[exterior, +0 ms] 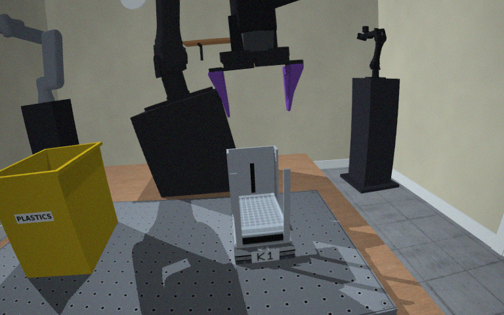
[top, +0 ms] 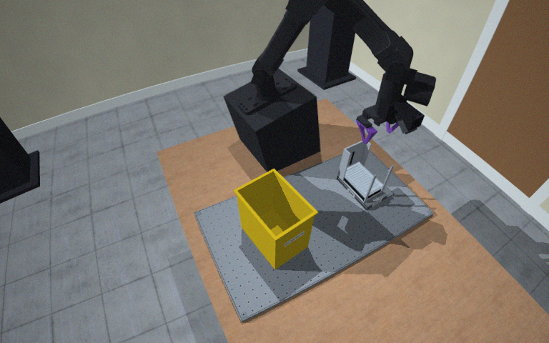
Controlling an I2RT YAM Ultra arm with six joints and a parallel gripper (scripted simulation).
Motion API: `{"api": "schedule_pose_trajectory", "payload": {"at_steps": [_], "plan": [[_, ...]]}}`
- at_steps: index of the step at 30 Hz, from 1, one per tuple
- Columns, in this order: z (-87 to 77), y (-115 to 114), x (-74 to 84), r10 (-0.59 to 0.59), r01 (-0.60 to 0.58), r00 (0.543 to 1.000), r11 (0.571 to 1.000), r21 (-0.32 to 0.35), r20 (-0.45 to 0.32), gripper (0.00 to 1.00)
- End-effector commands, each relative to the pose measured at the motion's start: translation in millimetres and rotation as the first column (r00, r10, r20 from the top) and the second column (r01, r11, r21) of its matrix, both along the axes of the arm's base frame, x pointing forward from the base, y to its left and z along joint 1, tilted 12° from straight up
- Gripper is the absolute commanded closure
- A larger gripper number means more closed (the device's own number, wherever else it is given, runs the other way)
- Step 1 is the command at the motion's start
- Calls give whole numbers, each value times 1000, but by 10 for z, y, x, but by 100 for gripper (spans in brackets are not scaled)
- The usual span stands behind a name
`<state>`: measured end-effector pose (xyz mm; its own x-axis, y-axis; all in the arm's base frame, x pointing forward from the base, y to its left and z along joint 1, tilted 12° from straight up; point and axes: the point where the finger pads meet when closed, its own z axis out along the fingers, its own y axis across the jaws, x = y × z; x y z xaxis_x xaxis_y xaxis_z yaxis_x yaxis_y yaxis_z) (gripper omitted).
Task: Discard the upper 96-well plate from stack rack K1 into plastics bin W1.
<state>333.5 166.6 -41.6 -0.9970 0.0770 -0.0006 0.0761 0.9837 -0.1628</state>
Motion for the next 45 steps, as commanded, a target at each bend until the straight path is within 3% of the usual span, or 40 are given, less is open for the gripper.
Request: {"api": "schedule_pose_trajectory", "payload": {"at_steps": [1, 39, 45], "plan": [[94, -70, 54, 42, -42, 999, 998, -41, 12, 0], [94, -70, 54, 42, -42, 999, 998, -41, 12, 0], [-4, -90, 55, 42, -42, 999, 998, -41, 12, 0]]}}
